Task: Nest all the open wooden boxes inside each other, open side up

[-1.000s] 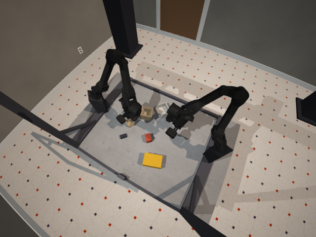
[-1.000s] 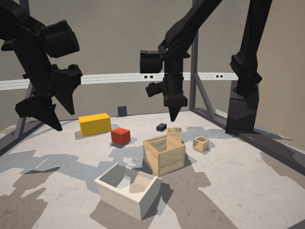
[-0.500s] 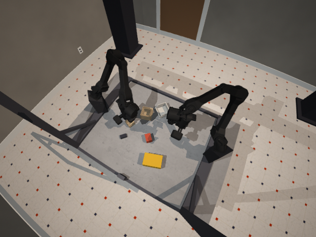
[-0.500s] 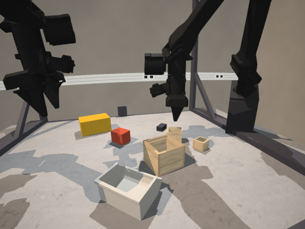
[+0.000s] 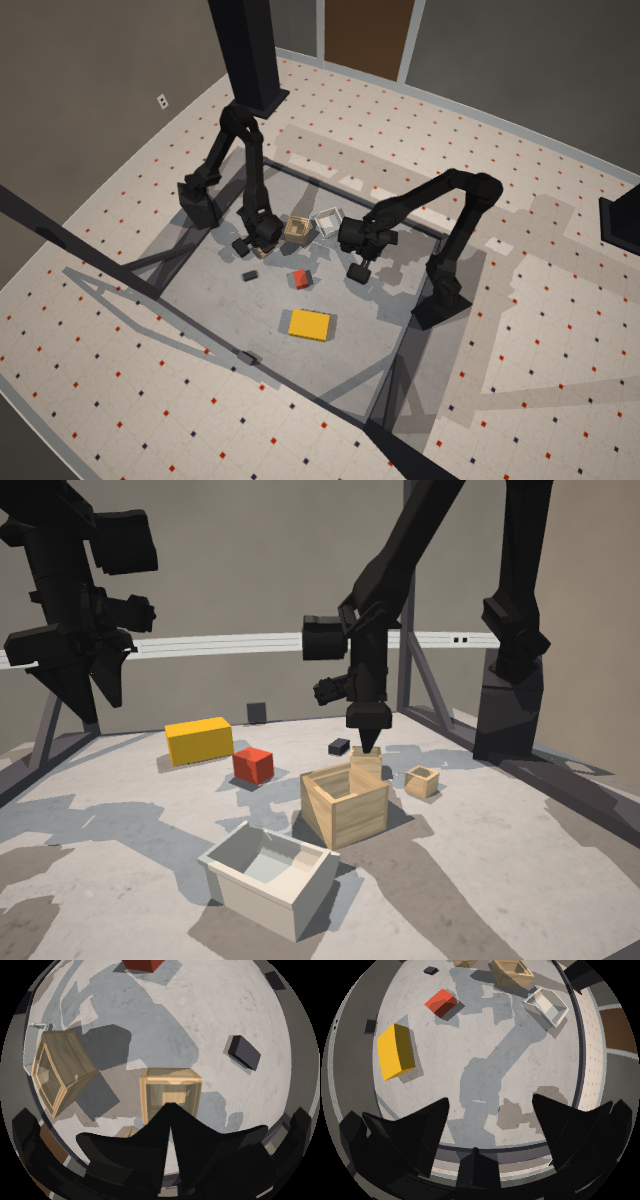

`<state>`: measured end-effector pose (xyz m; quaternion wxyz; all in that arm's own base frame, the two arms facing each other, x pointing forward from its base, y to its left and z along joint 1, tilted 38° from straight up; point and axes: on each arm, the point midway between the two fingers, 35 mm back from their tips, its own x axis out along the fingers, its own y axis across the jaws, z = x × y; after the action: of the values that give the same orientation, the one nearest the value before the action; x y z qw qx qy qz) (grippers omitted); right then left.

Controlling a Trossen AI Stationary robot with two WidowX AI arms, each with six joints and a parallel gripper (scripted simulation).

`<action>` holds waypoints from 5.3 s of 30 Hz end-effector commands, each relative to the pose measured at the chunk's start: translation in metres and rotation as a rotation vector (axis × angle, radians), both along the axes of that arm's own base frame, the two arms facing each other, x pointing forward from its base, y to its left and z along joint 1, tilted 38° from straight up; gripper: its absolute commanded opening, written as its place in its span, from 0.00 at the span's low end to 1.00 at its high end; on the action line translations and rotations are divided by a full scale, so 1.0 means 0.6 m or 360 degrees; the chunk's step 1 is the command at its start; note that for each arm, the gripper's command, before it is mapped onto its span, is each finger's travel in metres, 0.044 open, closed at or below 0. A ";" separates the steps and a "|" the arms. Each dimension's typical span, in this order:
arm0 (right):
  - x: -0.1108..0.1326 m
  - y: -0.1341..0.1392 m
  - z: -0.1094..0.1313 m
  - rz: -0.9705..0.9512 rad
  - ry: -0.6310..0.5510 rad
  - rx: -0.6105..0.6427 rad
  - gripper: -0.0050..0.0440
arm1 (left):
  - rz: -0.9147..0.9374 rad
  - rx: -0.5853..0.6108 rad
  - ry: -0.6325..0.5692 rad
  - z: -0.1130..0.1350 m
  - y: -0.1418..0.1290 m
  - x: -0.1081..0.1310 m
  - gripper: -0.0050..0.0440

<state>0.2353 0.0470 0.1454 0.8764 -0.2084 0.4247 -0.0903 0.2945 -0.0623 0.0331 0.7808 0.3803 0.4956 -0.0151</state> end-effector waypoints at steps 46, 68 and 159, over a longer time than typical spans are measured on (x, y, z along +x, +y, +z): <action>0.002 0.002 0.005 -0.0001 -0.0014 0.0008 0.92 | -0.0002 -0.0029 -0.0047 0.053 -0.026 -0.016 0.53; 0.002 0.002 0.005 -0.0001 -0.0014 0.0008 0.92 | -0.0007 -0.0046 -0.0042 0.163 0.009 0.027 0.53; 0.014 -0.195 0.135 0.1048 -0.1606 0.0235 0.92 | -0.0004 -0.0012 -0.0033 0.277 0.087 0.060 0.53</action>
<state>0.2538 -0.0704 0.2267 0.9711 -0.1725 -0.1125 0.1209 0.3298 -0.0103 0.1914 0.7805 0.3808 0.4956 -0.0150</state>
